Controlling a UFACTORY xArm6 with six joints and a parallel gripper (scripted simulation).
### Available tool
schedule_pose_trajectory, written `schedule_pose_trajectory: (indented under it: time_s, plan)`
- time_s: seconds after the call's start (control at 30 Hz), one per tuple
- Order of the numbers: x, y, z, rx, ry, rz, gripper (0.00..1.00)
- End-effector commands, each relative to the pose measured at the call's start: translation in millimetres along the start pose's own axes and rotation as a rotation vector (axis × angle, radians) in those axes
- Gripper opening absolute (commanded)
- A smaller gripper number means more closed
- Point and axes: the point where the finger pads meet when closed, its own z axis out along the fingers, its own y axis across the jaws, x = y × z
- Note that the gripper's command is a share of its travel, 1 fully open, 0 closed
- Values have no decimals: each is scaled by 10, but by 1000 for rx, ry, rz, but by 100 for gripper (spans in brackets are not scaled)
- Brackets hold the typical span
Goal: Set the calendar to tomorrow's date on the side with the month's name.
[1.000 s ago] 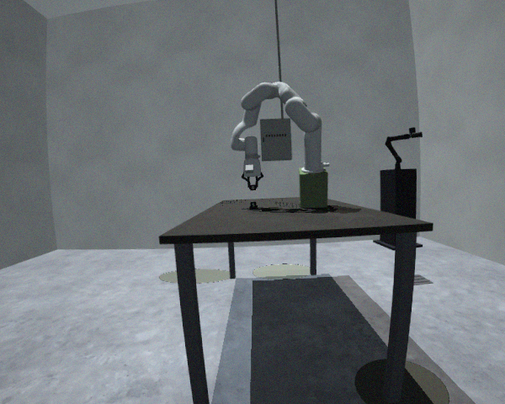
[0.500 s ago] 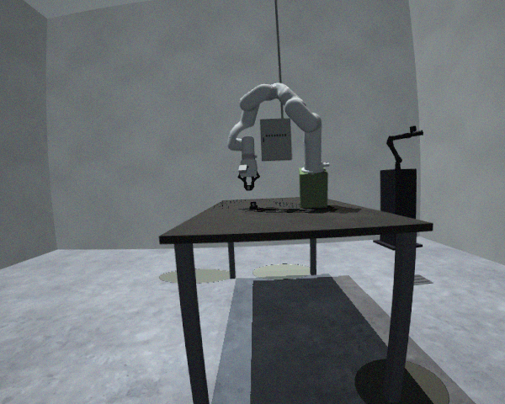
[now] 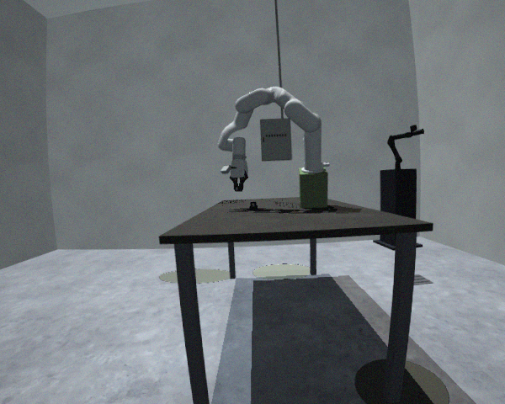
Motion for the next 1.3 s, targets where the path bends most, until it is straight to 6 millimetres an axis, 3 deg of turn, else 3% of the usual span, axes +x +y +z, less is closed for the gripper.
schedule_pose_trajectory:
  time_s: [0.0, 0.17, 0.23, 0.93, 1.27]
  plan:
    - [171, 134, 17, 26, -42, 165, 29]
    - [249, 181, 28, 25, -43, 235, 29]
    - [380, 251, 45, 23, -46, 353, 29]
    - [971, 450, 116, 2, -65, 889, 29]
    - [1031, 460, 123, -2, -67, 944, 29]
